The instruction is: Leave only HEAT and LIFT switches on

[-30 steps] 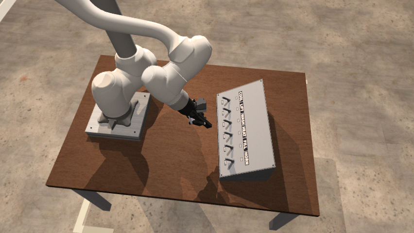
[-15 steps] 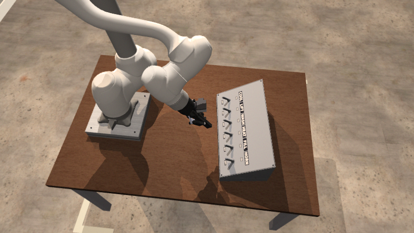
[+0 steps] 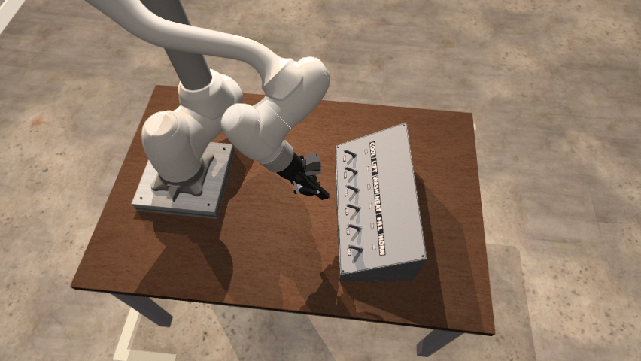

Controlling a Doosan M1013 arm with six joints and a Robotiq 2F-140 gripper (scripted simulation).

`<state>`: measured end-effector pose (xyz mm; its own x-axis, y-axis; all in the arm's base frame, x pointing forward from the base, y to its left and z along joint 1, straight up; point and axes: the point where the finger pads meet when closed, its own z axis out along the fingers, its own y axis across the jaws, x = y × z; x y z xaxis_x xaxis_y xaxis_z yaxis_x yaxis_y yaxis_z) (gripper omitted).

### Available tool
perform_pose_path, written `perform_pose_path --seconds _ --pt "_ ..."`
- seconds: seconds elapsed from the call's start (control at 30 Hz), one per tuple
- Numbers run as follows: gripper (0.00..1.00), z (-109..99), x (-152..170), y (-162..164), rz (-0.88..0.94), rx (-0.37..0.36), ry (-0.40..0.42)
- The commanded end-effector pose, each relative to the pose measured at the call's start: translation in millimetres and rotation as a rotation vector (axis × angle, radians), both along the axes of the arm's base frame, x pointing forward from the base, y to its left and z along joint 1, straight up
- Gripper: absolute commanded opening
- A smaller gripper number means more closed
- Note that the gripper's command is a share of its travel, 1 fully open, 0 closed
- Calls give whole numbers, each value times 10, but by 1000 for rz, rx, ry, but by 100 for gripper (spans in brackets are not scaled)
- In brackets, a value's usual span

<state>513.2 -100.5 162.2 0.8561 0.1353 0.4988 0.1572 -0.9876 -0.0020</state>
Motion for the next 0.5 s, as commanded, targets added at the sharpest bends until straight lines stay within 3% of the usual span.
perform_pose_path --seconds 0.0,0.47 --pt "10 -81 12 34 1 1 0" --pt "10 -360 169 60 1 1 0"
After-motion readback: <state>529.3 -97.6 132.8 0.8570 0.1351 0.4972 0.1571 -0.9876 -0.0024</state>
